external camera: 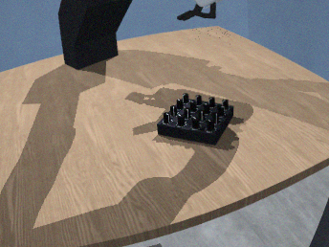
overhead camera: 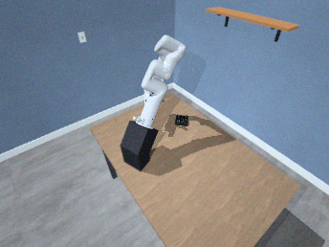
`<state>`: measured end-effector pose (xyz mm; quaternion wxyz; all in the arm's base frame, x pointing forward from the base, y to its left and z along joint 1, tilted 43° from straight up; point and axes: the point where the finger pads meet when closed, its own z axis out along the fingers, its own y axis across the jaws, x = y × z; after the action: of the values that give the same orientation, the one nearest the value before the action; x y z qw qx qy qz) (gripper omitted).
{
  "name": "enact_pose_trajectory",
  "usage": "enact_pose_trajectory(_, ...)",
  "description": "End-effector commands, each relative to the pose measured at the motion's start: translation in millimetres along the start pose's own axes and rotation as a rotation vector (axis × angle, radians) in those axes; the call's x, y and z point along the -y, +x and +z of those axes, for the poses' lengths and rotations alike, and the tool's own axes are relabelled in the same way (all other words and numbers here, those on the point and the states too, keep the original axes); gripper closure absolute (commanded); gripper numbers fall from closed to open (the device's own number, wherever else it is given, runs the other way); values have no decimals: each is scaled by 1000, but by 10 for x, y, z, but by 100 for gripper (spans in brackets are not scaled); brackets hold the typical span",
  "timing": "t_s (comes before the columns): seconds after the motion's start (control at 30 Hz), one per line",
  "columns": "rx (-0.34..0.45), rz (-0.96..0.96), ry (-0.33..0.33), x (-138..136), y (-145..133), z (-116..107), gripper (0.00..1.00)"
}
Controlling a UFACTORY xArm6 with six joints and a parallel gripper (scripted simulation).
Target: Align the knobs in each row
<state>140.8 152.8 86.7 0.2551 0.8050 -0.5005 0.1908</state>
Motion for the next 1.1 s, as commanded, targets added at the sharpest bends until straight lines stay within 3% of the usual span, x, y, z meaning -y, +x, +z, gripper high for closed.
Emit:
enact_pose_trajectory(0.0, 7, -9, -2, 15, 5, -13, 0)
enact_pose_trajectory(0.33, 50, -71, -21, 114, 54, -64, 0)
enact_pose_trajectory(0.7, 167, -230, -41, 388, 238, -186, 0)
enact_pose_trajectory(1.07, 284, -386, -17, 671, 510, -284, 0)
